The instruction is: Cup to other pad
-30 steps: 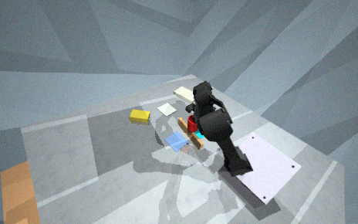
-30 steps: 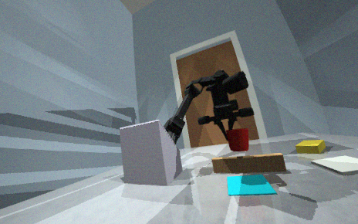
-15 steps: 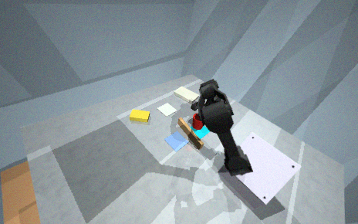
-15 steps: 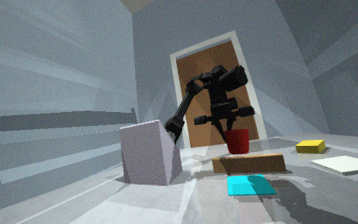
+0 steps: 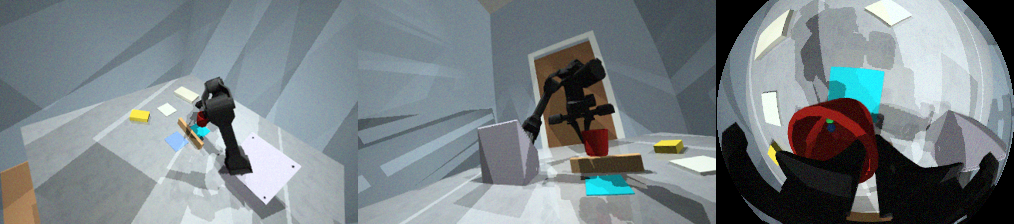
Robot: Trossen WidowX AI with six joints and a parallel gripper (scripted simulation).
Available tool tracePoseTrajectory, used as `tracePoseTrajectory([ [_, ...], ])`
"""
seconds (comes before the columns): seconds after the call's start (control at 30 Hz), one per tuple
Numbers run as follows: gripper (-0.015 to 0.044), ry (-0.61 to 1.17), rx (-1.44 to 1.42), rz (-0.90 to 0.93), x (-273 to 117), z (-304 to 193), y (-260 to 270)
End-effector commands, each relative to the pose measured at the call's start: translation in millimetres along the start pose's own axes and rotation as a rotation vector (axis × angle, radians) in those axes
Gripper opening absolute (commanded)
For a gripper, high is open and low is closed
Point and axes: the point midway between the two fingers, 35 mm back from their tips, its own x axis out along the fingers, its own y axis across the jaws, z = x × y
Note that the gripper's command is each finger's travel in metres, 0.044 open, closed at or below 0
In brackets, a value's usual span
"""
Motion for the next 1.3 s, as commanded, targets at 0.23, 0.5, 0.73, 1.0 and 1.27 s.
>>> tracePoseTrajectory([
  [0.23, 0.0, -0.011, -0.009, 0.005, -3, 19, 0],
  [0.5, 0.0, -0.011, -0.009, 0.005, 8, 19, 1],
  [0.73, 0.0, -0.011, -0.009, 0.005, 21, 20, 1],
  [1.0, 0.0, -0.01, -0.009, 0.006, 35, 21, 2],
  [1.27, 0.0, -0.01, -0.009, 0.006, 49, 21, 2],
])
